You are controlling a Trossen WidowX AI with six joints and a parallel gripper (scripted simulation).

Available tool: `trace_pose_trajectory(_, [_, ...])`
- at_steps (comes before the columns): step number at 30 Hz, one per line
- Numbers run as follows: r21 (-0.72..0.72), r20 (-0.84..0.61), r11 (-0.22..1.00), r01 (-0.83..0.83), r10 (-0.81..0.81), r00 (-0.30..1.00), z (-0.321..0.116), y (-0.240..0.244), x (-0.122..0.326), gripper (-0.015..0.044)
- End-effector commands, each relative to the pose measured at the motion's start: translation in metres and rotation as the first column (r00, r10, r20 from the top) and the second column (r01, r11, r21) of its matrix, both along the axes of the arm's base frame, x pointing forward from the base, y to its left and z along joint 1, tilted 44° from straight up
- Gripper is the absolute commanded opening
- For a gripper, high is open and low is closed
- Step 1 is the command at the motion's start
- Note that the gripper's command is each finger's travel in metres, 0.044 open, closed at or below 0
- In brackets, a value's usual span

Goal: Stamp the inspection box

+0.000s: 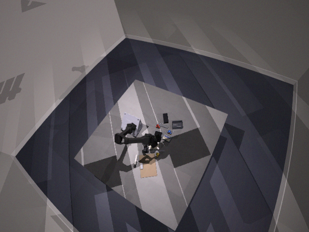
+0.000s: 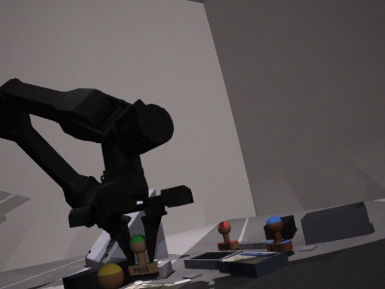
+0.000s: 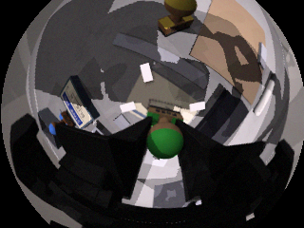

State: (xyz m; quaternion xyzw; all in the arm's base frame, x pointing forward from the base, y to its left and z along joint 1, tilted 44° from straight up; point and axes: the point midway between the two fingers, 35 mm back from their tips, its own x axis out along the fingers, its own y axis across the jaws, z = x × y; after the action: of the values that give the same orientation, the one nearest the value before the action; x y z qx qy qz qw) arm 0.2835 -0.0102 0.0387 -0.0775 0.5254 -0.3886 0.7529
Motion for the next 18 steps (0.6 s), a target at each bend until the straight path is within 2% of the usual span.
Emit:
trace_pose_trajectory(1, [0.006, 0.003, 1.000, 0.004, -0.004, 1.000, 0.004, 0.005, 0.000, 0.0000])
trace_pose_trajectory(18, [0.007, 0.003, 1.000, 0.004, -0.004, 1.000, 0.024, 0.023, -0.003, 0.0000])
